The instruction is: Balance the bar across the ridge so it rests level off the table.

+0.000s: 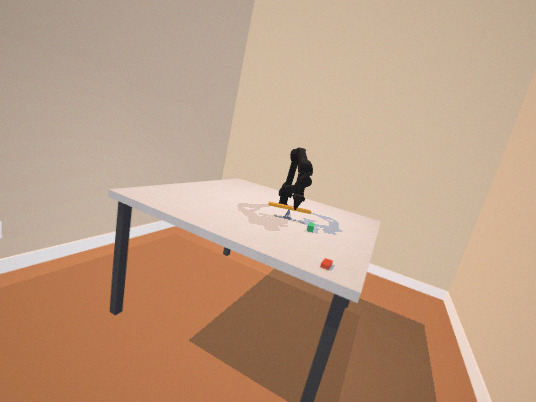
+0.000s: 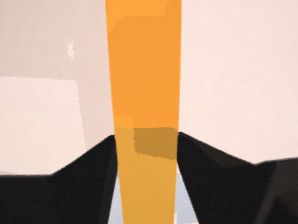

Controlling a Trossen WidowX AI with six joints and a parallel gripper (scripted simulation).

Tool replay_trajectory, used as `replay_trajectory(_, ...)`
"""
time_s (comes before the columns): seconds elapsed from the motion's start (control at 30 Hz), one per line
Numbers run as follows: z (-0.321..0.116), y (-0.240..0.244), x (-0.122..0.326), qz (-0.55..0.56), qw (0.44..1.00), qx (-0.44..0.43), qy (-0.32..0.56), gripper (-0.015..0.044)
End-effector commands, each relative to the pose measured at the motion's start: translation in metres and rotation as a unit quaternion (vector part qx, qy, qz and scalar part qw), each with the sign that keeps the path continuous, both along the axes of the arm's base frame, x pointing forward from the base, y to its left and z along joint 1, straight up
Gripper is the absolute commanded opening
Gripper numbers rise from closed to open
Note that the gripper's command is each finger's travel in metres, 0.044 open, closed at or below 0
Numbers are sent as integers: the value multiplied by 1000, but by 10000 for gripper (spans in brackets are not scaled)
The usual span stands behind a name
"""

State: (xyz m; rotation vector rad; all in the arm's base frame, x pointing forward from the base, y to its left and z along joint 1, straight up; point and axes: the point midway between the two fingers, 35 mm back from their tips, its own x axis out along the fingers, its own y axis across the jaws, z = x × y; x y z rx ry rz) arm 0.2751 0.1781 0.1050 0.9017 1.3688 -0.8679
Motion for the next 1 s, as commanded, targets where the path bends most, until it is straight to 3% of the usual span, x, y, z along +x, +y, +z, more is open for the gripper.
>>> replay_trajectory(0.0, 0, 0, 0, 0, 1000, 0, 0, 0)
replay_trajectory(0.43, 0, 0, 0, 0, 1000, 0, 0, 0)
replay_trajectory(0.63, 0, 0, 0, 0, 1000, 0, 0, 158)
replay_trajectory(0.97, 0, 0, 0, 0, 1000, 0, 0, 167)
